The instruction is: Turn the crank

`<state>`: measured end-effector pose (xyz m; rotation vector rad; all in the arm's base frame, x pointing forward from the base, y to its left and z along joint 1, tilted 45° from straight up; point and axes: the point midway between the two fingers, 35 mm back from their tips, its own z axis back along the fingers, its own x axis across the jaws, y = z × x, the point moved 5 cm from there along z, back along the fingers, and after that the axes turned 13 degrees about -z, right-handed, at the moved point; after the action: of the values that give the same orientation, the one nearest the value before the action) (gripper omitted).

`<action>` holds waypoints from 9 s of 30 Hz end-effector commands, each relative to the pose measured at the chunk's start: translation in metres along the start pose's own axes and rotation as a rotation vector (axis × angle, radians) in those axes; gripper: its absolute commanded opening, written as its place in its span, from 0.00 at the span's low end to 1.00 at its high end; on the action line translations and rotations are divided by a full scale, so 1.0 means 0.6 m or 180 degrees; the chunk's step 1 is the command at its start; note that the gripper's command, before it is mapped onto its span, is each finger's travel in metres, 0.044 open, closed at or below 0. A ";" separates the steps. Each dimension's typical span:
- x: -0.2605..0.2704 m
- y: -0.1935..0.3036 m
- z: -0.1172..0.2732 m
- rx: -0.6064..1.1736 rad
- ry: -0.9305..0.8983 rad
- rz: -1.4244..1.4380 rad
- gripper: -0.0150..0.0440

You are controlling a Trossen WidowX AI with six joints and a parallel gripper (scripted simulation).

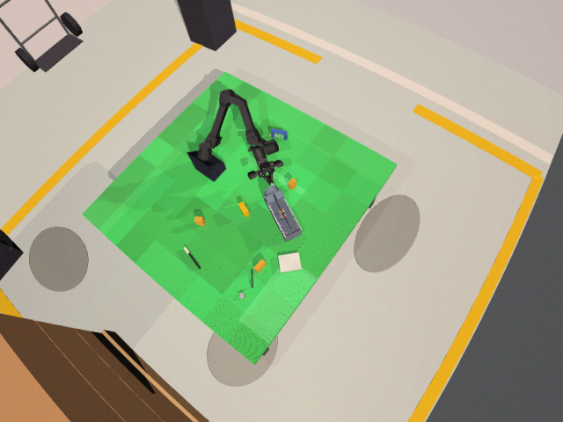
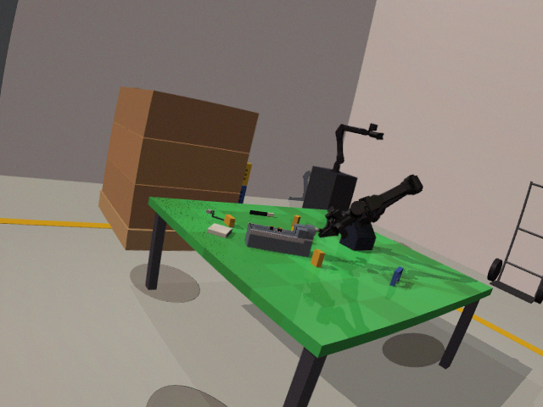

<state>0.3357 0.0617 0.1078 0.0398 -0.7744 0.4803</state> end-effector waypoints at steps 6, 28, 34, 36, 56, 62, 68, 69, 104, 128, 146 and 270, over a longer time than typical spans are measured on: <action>0.014 0.016 -0.013 0.0032 -0.0040 0.0020 0.25; -0.002 0.054 -0.053 0.0035 -0.0040 0.0017 0.25; -0.012 0.058 -0.060 0.0035 -0.0039 0.0017 0.25; -0.015 0.059 -0.061 0.0035 -0.0039 0.0017 0.25; -0.025 0.060 -0.064 0.0035 -0.0038 0.0017 0.25; -0.025 0.059 -0.064 0.0035 -0.0038 0.0017 0.25; -0.025 0.059 -0.064 0.0035 -0.0038 0.0017 0.25; -0.025 0.059 -0.064 0.0035 -0.0038 0.0017 0.25; -0.024 0.059 -0.064 0.0035 -0.0038 0.0017 0.25; -0.024 0.059 -0.064 0.0035 -0.0038 0.0017 0.25; -0.024 0.059 -0.064 0.0035 -0.0038 0.0017 0.25; -0.004 -0.008 -0.004 0.0027 -0.0046 0.0024 1.00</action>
<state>0.3373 0.0633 0.0991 0.0469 -0.7893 0.4865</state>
